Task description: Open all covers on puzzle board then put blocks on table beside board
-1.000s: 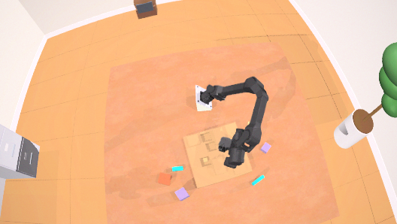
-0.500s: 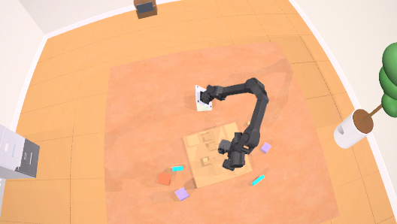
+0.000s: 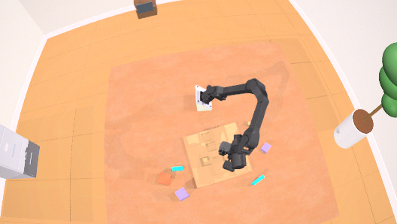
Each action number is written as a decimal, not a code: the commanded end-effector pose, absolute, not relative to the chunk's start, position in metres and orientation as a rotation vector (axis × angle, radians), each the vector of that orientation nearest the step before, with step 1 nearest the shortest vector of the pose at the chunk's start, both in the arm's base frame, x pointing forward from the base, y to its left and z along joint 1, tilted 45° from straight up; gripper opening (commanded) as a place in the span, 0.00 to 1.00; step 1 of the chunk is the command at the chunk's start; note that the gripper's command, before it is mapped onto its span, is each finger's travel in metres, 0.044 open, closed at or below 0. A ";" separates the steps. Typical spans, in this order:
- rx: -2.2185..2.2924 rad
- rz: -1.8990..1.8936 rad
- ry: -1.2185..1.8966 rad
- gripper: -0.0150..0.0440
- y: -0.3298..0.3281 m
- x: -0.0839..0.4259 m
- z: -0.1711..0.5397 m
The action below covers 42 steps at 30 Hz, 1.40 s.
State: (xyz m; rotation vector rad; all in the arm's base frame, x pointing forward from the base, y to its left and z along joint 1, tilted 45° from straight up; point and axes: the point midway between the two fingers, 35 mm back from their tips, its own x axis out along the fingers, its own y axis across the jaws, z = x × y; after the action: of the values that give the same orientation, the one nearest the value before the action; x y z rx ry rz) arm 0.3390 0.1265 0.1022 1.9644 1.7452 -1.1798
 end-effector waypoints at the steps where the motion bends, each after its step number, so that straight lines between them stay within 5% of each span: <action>1: 1.967 -1.191 1.753 0.25 0.130 0.337 0.098; 42: 1.968 -1.191 1.753 0.25 0.136 0.332 0.098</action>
State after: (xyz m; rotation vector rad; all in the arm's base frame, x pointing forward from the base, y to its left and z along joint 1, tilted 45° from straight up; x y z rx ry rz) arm 0.3359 0.1328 0.0973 1.9647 1.7476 -1.1873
